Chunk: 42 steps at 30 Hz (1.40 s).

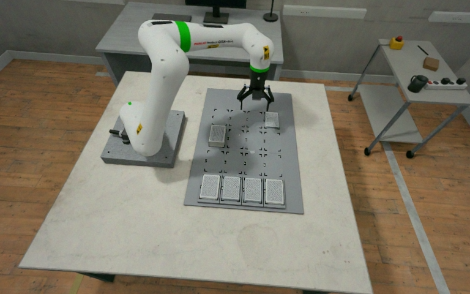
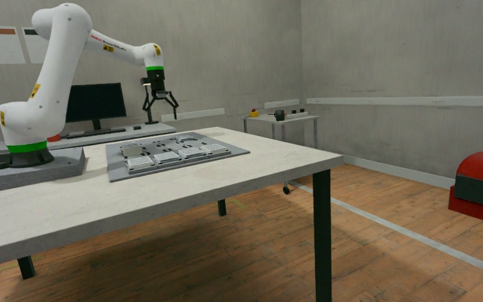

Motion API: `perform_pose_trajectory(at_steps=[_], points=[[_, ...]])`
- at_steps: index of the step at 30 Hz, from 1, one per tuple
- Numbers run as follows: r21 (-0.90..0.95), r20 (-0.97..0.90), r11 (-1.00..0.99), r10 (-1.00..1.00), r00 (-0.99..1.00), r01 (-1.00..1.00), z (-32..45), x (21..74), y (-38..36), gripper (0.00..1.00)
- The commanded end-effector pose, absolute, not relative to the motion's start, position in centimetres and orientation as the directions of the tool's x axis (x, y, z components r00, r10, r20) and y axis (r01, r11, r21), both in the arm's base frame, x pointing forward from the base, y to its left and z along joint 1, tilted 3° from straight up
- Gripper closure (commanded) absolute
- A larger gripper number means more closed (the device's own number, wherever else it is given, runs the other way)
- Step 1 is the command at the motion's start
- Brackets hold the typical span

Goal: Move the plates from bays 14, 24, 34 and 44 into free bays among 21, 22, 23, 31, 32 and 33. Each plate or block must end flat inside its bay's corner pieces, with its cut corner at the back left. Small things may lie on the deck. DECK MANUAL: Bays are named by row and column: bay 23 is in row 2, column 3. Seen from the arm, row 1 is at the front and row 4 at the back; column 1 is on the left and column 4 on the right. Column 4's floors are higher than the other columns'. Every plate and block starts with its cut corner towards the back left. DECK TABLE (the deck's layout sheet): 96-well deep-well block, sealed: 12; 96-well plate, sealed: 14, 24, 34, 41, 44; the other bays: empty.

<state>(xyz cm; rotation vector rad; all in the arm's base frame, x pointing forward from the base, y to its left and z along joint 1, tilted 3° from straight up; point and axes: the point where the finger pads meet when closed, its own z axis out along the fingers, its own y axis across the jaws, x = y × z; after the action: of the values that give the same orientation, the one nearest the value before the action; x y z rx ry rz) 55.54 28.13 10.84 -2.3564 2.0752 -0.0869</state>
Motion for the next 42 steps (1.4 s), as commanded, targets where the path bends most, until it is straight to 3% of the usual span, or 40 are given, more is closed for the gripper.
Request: perform_pose_trajectory(at_steps=[1, 42], points=[[-0.039, 0.041, -0.127, -0.991, 0.126, -0.991, 10.9, 55.6, 28.2, 0.00], [-0.039, 0.041, -0.127, -0.991, 0.126, -0.991, 11.5, 57.3, 15.1, 0.00]])
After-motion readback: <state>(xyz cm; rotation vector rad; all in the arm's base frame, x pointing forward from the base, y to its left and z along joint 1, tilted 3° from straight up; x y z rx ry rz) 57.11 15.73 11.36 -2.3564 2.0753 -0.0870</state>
